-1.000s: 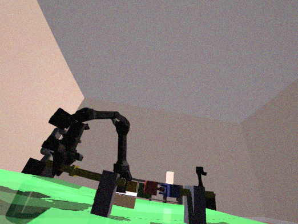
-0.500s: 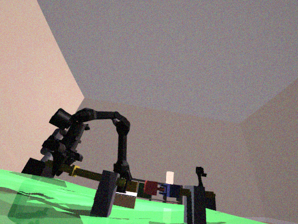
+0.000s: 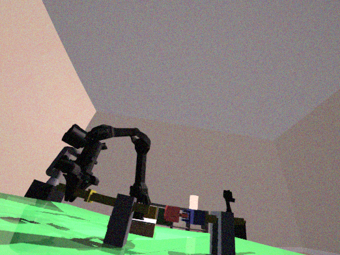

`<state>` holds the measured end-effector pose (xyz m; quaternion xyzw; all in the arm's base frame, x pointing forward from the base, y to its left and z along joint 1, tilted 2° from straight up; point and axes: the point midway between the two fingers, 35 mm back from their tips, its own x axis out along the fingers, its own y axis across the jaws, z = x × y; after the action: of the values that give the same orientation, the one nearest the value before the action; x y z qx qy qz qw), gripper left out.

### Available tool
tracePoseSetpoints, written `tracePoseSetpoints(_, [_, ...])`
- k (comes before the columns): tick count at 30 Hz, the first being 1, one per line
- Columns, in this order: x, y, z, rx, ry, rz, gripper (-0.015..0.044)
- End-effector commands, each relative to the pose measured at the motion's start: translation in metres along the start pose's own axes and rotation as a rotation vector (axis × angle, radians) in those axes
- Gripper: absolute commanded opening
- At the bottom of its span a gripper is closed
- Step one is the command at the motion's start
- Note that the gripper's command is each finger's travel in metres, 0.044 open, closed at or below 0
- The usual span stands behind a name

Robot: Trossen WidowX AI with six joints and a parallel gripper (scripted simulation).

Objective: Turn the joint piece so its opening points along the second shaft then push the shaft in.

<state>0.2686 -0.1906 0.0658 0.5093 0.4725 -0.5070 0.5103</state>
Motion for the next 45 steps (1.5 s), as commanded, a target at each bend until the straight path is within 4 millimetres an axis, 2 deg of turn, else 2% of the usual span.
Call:
tracePoseSetpoints(1, [0.002,0.0,-0.006,0.001,-0.003,0.0,0.0])
tracePoseSetpoints(45, [0.003,0.0,-0.067,0.001,0.002,0.002,0.0])
